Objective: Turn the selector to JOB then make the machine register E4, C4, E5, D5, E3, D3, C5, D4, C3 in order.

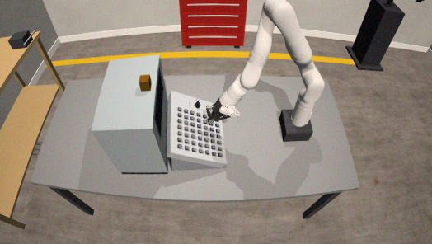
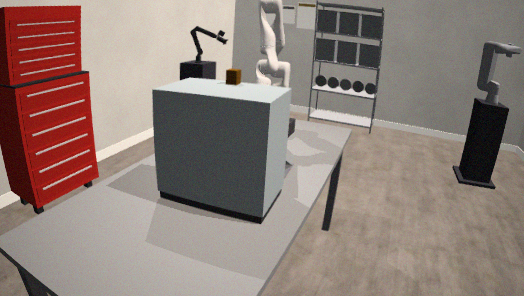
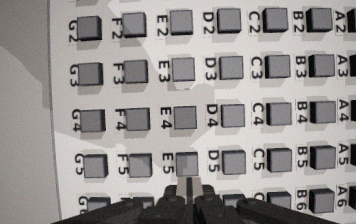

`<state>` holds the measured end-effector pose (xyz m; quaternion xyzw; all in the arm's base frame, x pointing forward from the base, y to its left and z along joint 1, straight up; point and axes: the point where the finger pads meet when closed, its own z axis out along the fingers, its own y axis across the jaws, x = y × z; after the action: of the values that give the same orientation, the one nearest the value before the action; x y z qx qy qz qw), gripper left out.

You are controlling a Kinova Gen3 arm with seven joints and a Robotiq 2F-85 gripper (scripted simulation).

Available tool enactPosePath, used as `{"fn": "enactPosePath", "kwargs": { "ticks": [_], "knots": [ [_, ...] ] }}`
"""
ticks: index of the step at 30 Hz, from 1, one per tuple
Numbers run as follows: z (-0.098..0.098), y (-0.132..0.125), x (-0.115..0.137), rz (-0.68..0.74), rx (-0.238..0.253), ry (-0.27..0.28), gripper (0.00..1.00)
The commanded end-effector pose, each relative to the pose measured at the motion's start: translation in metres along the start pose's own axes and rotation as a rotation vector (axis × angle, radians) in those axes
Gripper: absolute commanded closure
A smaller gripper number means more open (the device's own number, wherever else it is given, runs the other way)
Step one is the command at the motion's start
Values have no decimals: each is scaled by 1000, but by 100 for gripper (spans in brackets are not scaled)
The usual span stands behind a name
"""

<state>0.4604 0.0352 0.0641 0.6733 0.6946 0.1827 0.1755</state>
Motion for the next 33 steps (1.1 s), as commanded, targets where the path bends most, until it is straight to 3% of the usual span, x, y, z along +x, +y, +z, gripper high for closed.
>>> {"fn": "enactPosePath", "kwargs": {
  "ticks": [1, 21, 33],
  "knots": [
    [2, -5, 10, -20, 9, 4, 90],
    [23, 0, 10, -20, -1, 3, 90],
    [23, -1, 10, -20, 2, 4, 90]
  ]
}}
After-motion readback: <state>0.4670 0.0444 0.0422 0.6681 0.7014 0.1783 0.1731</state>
